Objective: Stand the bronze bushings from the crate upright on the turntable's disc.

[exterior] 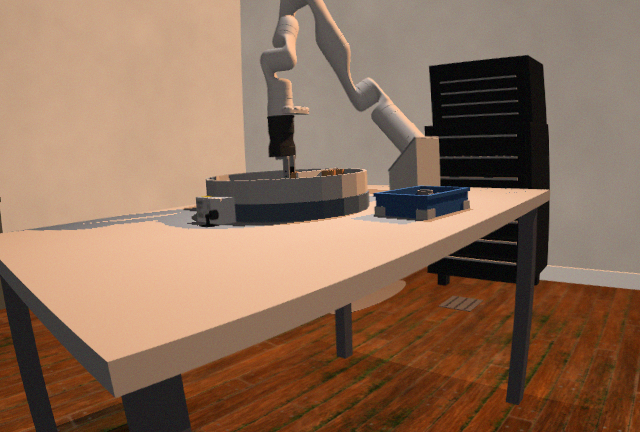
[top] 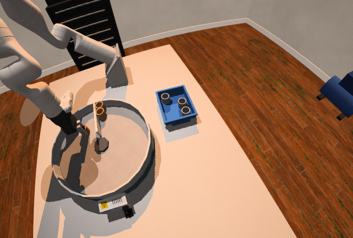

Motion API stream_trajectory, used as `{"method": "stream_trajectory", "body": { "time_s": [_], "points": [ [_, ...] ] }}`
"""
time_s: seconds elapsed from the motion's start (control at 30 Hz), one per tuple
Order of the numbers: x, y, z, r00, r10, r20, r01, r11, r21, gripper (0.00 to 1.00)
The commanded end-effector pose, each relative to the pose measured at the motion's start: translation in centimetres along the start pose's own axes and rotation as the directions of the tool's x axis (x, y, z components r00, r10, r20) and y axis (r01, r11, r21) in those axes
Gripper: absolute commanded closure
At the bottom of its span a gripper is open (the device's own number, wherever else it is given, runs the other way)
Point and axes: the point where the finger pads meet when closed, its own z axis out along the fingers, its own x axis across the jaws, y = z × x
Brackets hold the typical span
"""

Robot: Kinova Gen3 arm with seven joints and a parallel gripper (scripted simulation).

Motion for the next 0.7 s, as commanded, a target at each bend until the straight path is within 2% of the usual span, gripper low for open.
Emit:
{"method": "stream_trajectory", "body": {
  "time_s": [0.0, 0.3, 0.5, 0.57, 0.67],
  "points": [
    [0.0, 0.0, -0.1, 1.000, 0.000, -0.001, 0.000, 1.000, 0.000, 0.62],
    [0.0, 0.0, -0.4, 1.000, 0.000, -0.001, 0.000, 1.000, 0.000, 0.62],
    [0.0, 0.0, -2.8, 1.000, 0.000, -0.001, 0.000, 1.000, 0.000, 0.62],
    [0.0, 0.0, -2.8, 1.000, 0.000, -0.001, 0.000, 1.000, 0.000, 0.62],
    [0.0, 0.0, -4.2, 1.000, 0.000, -0.001, 0.000, 1.000, 0.000, 0.62]
  ]
}}
